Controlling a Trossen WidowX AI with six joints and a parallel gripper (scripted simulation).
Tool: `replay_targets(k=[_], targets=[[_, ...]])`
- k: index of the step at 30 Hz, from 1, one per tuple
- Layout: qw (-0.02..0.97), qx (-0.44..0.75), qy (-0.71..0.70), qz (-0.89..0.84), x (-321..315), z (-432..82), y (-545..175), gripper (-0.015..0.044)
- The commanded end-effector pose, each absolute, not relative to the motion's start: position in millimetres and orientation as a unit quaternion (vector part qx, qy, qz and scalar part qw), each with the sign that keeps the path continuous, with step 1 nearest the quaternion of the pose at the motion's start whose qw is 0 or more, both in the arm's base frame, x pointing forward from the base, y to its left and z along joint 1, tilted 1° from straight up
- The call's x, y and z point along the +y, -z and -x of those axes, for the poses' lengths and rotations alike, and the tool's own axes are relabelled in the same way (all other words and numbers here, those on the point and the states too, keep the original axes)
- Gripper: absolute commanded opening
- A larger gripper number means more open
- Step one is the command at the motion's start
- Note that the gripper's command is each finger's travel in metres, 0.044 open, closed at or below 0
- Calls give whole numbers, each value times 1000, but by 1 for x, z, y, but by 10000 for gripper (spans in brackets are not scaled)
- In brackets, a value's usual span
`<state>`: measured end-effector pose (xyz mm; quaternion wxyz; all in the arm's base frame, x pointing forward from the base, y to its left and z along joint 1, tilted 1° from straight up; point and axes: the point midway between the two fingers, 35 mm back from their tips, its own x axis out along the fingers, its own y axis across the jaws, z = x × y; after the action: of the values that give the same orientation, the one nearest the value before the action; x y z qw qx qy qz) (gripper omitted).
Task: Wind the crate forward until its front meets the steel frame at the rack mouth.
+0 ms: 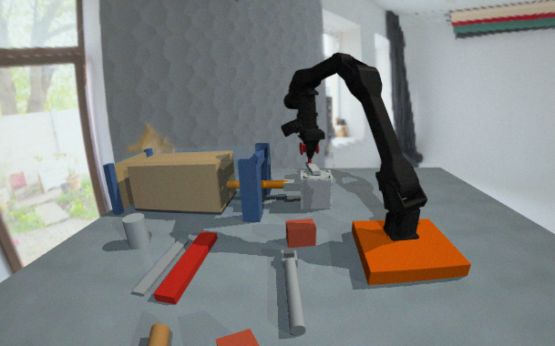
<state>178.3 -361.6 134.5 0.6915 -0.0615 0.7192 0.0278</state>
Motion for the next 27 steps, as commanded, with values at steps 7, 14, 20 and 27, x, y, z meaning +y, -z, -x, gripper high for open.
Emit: replay_targets(k=[7,14,20,27], targets=[[705,705,-41,66,-351,-210,-133,0],[705,705,-41,66,-347,-218,-133,0],[705,705,-41,66,-342,-225,-133,0],[705,705,-41,66,-341,-227,-133,0]])
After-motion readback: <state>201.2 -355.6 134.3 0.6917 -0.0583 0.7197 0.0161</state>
